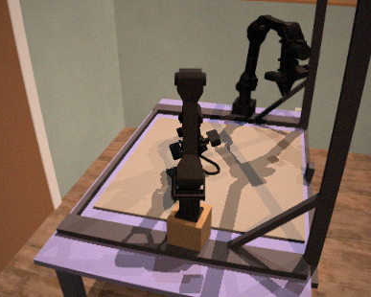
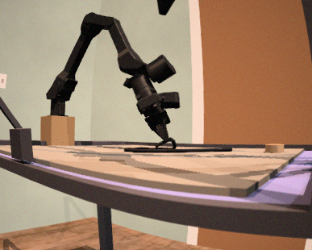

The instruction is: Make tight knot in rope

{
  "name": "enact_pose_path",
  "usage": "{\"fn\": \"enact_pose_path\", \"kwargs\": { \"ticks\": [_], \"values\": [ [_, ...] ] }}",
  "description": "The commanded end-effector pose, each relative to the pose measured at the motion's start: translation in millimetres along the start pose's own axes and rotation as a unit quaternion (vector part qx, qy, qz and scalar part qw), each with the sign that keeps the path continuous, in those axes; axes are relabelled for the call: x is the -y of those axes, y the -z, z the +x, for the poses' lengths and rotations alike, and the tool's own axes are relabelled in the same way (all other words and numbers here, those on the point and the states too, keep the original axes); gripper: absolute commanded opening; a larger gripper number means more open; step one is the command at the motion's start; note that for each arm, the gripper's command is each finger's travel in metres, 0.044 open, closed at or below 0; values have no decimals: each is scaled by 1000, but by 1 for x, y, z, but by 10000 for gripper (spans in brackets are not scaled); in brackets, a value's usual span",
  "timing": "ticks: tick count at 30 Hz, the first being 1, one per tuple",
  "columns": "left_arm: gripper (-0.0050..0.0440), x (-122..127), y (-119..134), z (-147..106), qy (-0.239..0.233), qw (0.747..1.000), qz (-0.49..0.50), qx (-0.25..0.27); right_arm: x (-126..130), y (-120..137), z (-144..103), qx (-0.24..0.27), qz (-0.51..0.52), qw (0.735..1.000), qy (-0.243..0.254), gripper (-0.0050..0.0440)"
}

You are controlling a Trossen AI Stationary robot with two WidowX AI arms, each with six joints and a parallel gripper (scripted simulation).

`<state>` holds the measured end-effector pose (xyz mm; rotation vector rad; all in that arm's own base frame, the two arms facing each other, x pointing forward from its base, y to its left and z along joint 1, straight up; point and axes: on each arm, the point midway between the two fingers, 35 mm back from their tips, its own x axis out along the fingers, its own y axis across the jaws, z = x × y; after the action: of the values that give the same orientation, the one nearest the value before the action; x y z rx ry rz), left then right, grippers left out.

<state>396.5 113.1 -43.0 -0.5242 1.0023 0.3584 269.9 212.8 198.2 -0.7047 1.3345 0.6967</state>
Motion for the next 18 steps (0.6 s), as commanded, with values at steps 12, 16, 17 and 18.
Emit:
{"fn": "enact_pose_path", "kwargs": {
  "ticks": [12, 16, 17, 18],
  "values": [
    [30, 10, -9, 4, 3, 1000, 0, 13, 0, -1, -7, 11, 2, 1000, 1, 85],
    [30, 19, -13, 8, 4, 1000, 0, 13, 0, -1, -7, 11, 2, 1000, 1, 85],
    [30, 22, -13, 9, 4, 1000, 0, 13, 0, -1, -7, 11, 2, 1000, 1, 85],
    [30, 24, -14, 10, 4, 1000, 0, 13, 0, -1, -7, 11, 2, 1000, 1, 85]
  ]
}}
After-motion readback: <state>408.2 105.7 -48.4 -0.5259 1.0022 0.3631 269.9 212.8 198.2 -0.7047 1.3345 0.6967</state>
